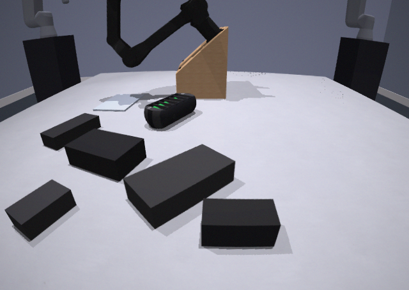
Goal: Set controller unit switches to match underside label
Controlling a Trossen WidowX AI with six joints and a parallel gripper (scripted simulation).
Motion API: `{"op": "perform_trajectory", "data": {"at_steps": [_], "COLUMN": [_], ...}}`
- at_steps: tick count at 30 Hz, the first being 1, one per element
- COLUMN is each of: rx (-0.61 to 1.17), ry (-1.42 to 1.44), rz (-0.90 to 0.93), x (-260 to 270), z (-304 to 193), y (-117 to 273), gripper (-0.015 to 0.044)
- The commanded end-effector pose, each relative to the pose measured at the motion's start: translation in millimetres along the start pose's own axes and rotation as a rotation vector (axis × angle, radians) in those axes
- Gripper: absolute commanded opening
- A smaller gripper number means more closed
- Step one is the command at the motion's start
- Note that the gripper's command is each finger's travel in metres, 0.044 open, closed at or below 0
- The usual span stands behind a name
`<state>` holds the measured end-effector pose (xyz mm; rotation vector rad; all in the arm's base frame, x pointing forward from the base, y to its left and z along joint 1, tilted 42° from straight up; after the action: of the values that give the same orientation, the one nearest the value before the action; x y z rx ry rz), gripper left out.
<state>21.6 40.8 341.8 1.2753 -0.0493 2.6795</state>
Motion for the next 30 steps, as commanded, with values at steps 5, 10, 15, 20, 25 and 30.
{"op": "perform_trajectory", "data": {"at_steps": [5, 10, 15, 20, 25, 30], "rx": [-0.014, -0.101, -0.169, -0.217, -0.244, -0.251], "ry": [0.014, 0.106, 0.177, 0.221, 0.235, 0.217], "rz": [-0.027, -0.23, -0.449, -0.673, -0.897, -1.117], "x": [0, -9, -30, -61, -99, -142], "z": [-1, -2, 4, 15, 29, 42], "y": [-4, -32, -57, -75, -81, -74], "gripper": [0.0269, 0.0137, 0.0006, 0.0, 0.0, 0.0]}}
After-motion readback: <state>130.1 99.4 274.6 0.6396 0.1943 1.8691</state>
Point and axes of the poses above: the point midway between the two fingers, 35 mm back from their tips, its own y axis back along the fingers, its own x axis across the jaws, z = x × y, the point moved 7 cm from there along y, back along the fingers, and after that the axes turned 13 degrees about -y, right-handed, at the moved point
